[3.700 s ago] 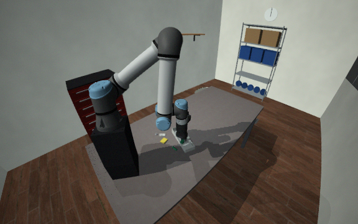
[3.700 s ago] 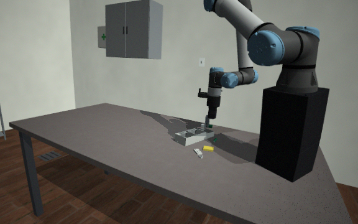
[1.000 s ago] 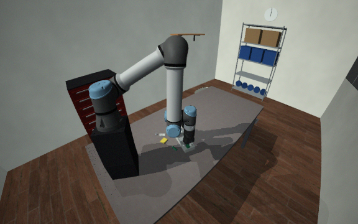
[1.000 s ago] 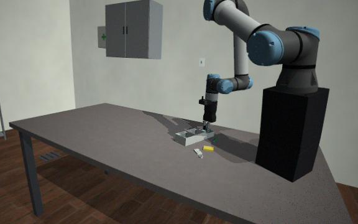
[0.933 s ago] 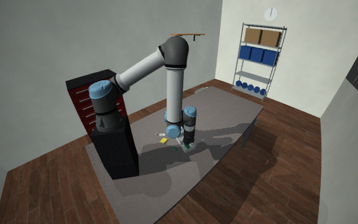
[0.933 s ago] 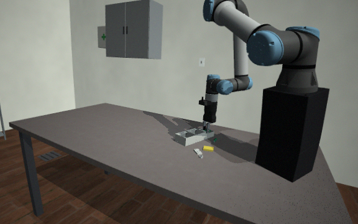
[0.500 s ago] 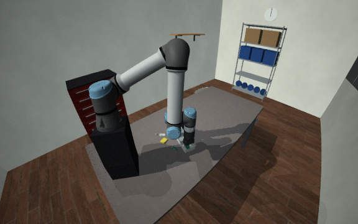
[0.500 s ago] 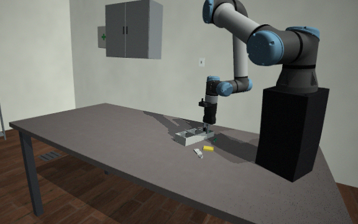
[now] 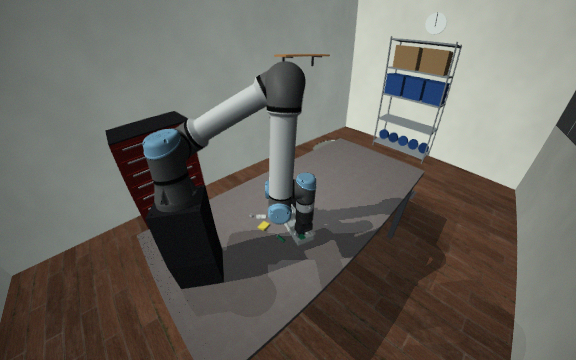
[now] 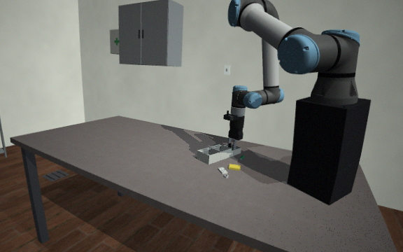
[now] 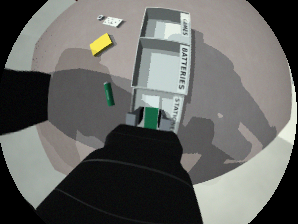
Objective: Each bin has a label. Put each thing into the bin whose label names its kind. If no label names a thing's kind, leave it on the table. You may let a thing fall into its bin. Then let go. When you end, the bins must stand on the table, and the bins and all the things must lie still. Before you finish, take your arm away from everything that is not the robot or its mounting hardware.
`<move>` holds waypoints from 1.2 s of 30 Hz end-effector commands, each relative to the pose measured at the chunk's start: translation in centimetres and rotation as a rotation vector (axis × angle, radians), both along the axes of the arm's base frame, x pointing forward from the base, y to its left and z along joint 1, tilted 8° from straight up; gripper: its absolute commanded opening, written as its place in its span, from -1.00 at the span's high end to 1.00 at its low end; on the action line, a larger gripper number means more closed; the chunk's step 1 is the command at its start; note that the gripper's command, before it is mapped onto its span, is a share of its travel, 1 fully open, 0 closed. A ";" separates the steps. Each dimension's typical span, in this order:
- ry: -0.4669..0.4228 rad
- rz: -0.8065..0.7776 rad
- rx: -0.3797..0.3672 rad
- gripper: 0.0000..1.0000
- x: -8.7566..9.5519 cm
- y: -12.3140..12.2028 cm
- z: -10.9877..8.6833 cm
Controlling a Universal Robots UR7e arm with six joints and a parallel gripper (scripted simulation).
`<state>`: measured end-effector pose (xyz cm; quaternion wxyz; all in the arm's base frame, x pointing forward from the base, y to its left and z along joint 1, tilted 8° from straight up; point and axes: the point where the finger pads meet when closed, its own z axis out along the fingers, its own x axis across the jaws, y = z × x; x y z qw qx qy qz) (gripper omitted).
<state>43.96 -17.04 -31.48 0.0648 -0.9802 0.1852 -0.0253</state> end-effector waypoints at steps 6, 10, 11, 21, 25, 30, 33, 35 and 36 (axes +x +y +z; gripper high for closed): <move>-0.001 0.000 -0.001 -0.24 0.0 0.0 0.0; -0.001 0.000 -0.001 -0.24 0.0 -0.1 0.4; -0.001 0.000 -0.001 -0.24 0.0 -0.1 0.6; -0.001 0.000 -0.001 -0.24 -0.1 -0.2 1.6; -0.001 0.000 -0.001 -0.24 -0.1 -0.3 2.2; -0.001 0.000 -0.001 -0.24 -0.2 -0.4 2.8; -0.001 0.000 -0.001 -0.24 -0.2 -0.4 2.9; -0.001 0.000 -0.001 -0.24 -0.3 -0.5 3.9; -0.001 0.000 -0.001 -0.24 -0.3 -0.6 4.4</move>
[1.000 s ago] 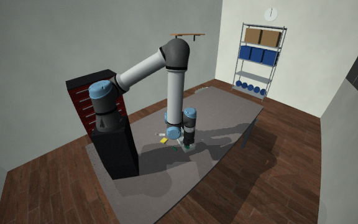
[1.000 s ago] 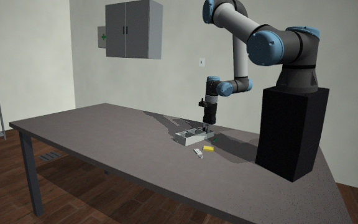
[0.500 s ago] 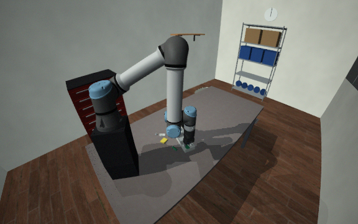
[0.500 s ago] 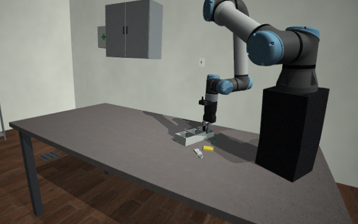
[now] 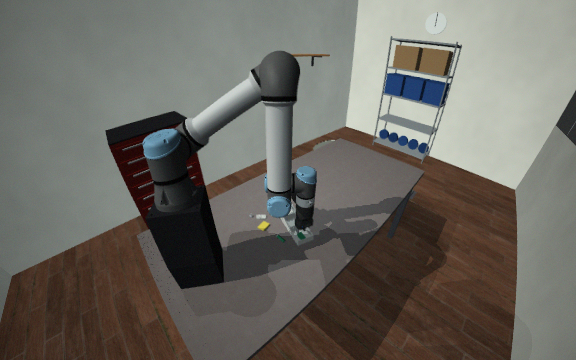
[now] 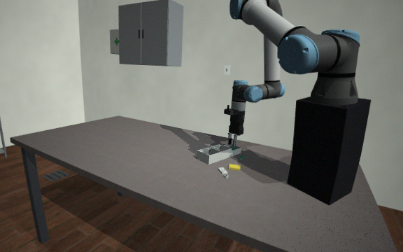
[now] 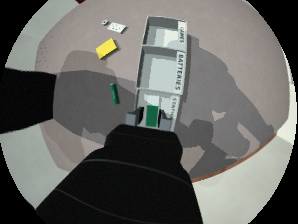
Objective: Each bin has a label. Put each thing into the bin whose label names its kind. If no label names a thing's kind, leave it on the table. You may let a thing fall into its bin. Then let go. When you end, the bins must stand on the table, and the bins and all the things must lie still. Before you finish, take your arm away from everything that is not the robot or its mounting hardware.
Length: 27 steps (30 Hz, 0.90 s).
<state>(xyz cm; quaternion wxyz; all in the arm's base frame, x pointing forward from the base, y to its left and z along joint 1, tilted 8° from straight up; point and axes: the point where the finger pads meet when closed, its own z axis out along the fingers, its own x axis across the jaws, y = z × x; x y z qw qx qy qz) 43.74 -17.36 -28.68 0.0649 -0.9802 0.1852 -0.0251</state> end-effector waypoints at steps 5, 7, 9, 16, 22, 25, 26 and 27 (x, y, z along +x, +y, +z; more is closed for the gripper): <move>-0.001 0.000 -0.001 -0.24 -0.1 -0.3 2.3; -0.001 0.000 -0.001 -0.24 -0.1 -0.3 2.3; -0.001 0.000 -0.001 -0.24 -0.1 -0.3 2.3; -0.001 0.000 -0.001 -0.24 -0.1 -0.3 2.3; 0.024 -0.216 0.015 -1.00 -2.1 4.3 2.8; 0.034 -0.288 0.024 -1.00 -3.0 6.5 3.1; 0.038 -0.311 0.028 -1.00 -3.3 7.1 3.1; 0.042 -0.335 0.031 -1.00 -3.5 7.8 3.2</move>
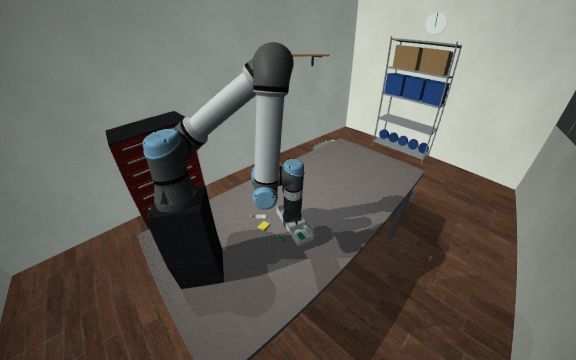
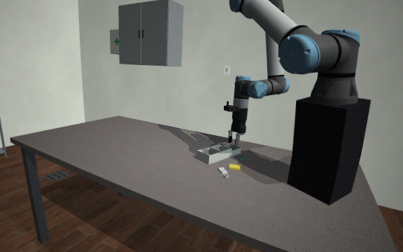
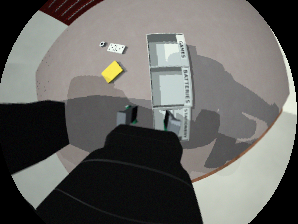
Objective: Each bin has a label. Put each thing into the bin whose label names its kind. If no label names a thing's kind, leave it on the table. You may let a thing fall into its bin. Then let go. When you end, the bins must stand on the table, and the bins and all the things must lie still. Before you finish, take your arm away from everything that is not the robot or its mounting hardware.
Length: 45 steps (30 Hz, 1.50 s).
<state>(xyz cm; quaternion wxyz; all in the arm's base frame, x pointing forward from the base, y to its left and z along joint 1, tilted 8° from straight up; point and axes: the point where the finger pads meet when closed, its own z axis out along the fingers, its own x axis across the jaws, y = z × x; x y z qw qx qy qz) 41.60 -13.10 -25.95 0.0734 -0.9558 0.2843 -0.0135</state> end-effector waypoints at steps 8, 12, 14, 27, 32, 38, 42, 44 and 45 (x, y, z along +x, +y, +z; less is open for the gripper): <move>0.041 -0.308 0.025 -1.00 -3.4 8.3 1.0; 0.057 -0.400 0.038 -1.00 -4.5 10.9 1.3; 0.064 -0.446 0.043 -1.00 -5.0 12.3 1.4; 0.093 -0.730 0.048 -1.00 -5.8 14.6 1.6; 0.092 -0.781 0.041 -1.00 -5.6 14.0 1.6; 0.092 -0.781 0.041 -1.00 -5.5 13.6 1.5; 0.092 -0.781 0.041 -1.00 -5.5 13.4 1.5; 0.092 -0.781 0.041 -1.00 -5.5 13.4 1.5; 0.092 -0.781 0.041 -1.00 -5.5 13.3 1.5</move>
